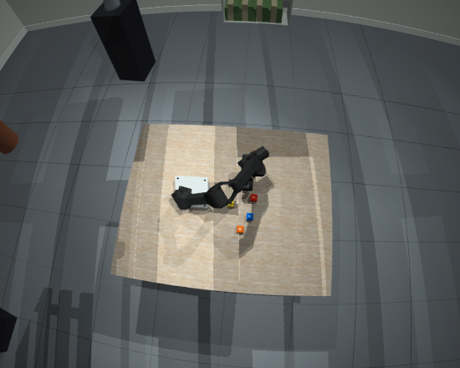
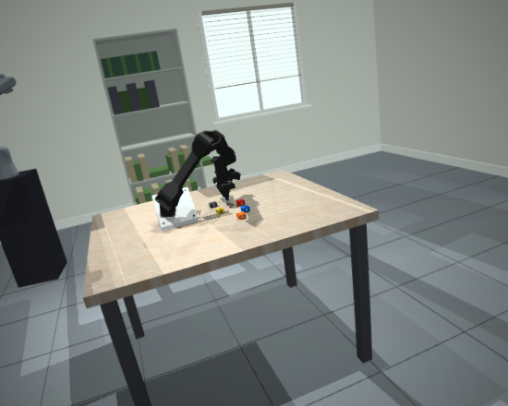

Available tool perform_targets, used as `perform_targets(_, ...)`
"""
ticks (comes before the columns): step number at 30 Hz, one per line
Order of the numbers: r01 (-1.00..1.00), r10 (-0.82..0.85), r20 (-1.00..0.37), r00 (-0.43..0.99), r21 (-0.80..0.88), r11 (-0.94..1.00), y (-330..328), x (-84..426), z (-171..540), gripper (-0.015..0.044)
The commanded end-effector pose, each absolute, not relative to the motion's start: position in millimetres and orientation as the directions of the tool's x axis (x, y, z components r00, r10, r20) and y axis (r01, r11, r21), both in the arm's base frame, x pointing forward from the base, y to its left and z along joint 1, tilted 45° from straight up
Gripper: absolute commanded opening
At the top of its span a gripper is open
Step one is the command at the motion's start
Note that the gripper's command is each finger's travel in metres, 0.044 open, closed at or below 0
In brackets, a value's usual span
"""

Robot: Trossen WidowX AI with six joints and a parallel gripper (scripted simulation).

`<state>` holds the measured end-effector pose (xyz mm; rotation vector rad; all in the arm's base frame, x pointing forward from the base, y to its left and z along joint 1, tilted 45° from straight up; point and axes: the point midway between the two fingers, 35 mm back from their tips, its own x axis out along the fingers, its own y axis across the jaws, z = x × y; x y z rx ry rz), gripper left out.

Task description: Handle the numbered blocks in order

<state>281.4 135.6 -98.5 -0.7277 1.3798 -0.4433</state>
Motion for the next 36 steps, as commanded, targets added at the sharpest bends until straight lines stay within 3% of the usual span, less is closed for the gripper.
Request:
perform_targets(1, -0.131, -0.676, -0.718, 0.164, -0.695, 0.707, 135.2, 281.8, -98.6, 0.0120)
perform_targets(28, -0.131, -0.676, -0.718, 0.164, -0.695, 0.707, 135.2, 281.8, -98.6, 0.0120)
perform_targets(36, -0.131, -0.676, -0.718, 0.164, -0.695, 0.707, 135.2, 281.8, -98.6, 0.0330)
